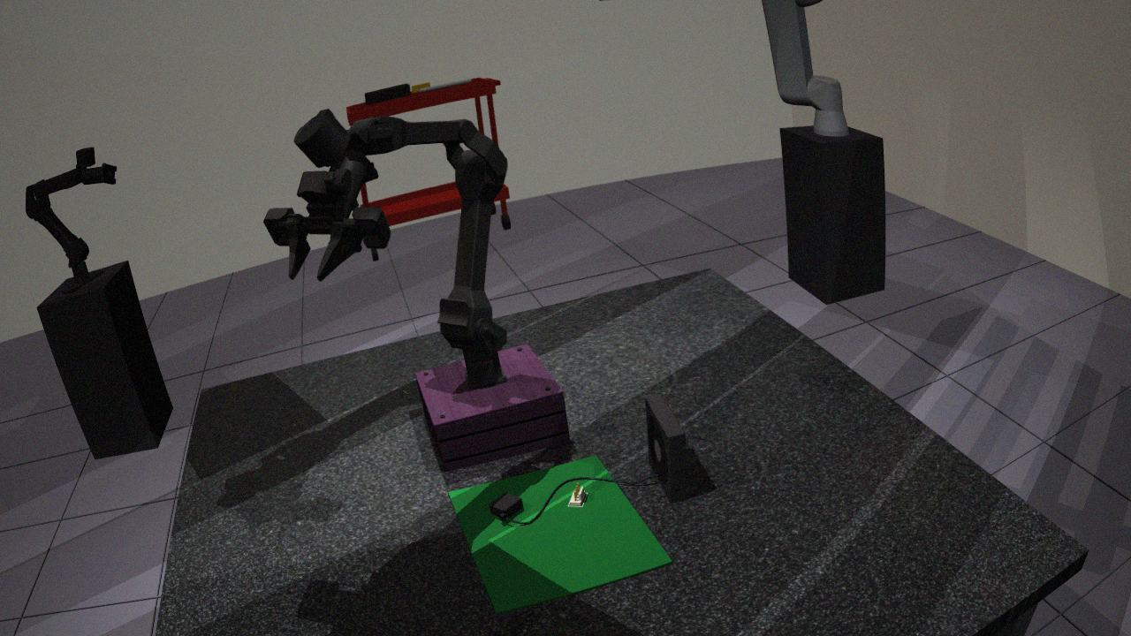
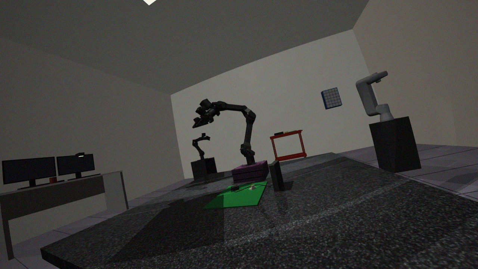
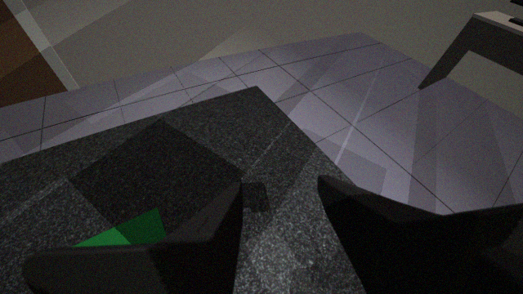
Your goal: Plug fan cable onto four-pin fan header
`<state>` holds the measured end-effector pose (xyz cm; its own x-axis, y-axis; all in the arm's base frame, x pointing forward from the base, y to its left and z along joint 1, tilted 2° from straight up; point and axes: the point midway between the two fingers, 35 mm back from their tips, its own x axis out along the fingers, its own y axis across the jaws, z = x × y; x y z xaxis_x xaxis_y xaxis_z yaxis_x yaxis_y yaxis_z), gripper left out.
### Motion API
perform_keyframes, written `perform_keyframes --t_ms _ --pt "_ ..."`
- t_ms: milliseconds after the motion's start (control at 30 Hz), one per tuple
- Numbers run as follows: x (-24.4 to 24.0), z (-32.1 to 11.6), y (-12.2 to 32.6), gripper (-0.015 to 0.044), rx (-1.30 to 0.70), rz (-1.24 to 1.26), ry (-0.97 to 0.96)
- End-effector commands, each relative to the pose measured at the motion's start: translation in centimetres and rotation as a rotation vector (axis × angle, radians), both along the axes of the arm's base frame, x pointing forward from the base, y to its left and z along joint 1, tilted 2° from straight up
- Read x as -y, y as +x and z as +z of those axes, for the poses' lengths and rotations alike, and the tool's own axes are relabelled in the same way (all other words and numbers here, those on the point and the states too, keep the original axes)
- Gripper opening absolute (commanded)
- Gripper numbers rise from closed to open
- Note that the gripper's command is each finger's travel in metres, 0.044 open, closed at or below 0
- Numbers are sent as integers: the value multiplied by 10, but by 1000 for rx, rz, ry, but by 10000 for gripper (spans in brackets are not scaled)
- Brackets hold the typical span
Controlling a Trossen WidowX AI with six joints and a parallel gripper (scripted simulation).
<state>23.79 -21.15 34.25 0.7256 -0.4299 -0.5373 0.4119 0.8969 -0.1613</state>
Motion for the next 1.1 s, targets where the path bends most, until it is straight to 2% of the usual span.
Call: perform_keyframes --t_ms 0,300,567,667,867,1067 --pt "-11 -63 35 210 -90 -24 264" --pt "-77 -201 76 210 -427 -194 717" --pt "-155 -306 55 210 -819 -480 869" --pt "-167 -321 46 210 -886 -540 865" --pt "-167 -324 46 210 -886 -540 865" --pt "-166 -353 46 210 -886 -540 865"
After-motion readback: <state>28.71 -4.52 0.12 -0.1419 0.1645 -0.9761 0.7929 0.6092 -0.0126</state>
